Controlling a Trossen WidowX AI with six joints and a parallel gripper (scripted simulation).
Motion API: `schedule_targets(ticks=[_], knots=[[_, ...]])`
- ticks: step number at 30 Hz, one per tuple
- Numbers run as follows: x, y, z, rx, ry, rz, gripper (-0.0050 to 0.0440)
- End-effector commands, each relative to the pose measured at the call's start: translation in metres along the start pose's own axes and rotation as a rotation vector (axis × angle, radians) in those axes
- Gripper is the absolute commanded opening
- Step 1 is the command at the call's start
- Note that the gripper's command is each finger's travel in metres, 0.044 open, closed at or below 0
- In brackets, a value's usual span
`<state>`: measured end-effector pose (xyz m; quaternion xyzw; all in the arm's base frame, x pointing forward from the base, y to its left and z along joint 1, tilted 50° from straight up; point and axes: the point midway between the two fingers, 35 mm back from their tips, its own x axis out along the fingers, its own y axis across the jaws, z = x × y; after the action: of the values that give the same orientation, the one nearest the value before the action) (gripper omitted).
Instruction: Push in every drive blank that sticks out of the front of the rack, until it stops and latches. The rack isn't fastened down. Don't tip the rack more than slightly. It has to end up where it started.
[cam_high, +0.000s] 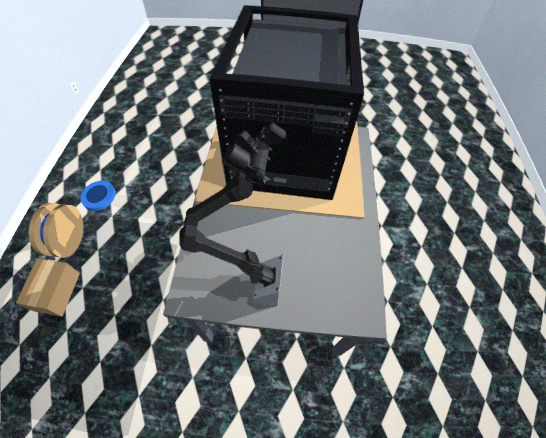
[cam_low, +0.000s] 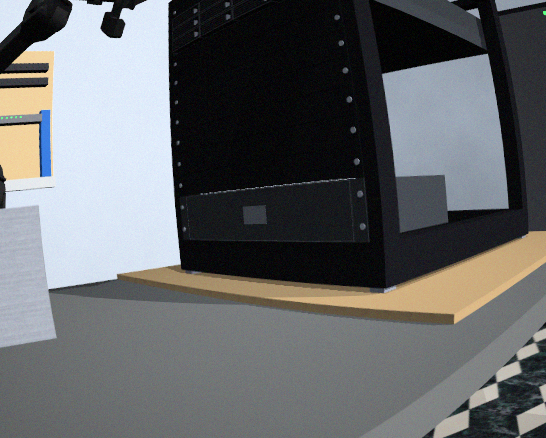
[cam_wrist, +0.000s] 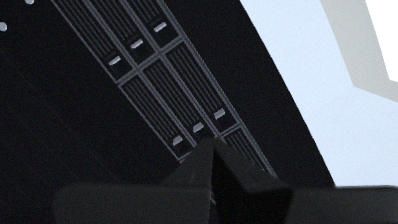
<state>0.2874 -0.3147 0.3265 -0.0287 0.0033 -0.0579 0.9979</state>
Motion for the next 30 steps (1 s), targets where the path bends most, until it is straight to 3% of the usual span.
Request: schedule_targets(ticks=[1,30], knots=[[-0.0049,-0.0010,0.0013,-0.149,0.009,-0.004,-0.0050],[-0.0148,0.0003,0.0013,-0.580,0.009,-0.002,-0.0050]])
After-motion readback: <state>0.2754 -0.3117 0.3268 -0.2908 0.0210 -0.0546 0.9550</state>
